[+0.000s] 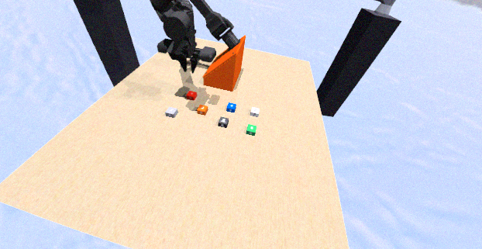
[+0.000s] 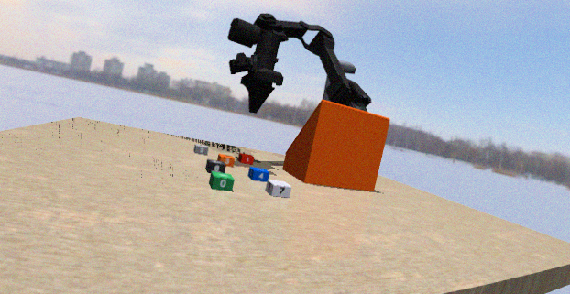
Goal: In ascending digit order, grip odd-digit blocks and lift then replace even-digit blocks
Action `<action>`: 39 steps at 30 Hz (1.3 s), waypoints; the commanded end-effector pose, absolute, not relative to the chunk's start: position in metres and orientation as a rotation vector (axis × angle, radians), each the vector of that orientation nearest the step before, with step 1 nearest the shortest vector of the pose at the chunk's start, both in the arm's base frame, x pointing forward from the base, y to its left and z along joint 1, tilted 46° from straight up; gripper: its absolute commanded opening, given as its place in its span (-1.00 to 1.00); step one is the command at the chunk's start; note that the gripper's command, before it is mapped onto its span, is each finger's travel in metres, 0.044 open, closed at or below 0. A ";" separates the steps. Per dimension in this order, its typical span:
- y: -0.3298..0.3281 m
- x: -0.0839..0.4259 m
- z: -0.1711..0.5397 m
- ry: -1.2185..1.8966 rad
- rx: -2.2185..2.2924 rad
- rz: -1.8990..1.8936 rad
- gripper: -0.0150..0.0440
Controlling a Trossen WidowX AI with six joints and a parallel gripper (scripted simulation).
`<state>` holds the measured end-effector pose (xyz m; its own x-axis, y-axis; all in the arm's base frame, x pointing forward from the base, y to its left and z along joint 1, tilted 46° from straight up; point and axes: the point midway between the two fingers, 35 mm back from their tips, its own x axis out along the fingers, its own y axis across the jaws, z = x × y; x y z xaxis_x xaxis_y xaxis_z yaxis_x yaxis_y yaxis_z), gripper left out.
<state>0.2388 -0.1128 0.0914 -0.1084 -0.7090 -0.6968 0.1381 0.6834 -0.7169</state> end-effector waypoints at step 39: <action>-0.198 0.216 0.015 1.528 -0.507 -0.770 0.86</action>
<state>0.2196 -0.1948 0.0212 -0.1066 -0.7208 -0.6849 0.1356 0.6719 -0.7282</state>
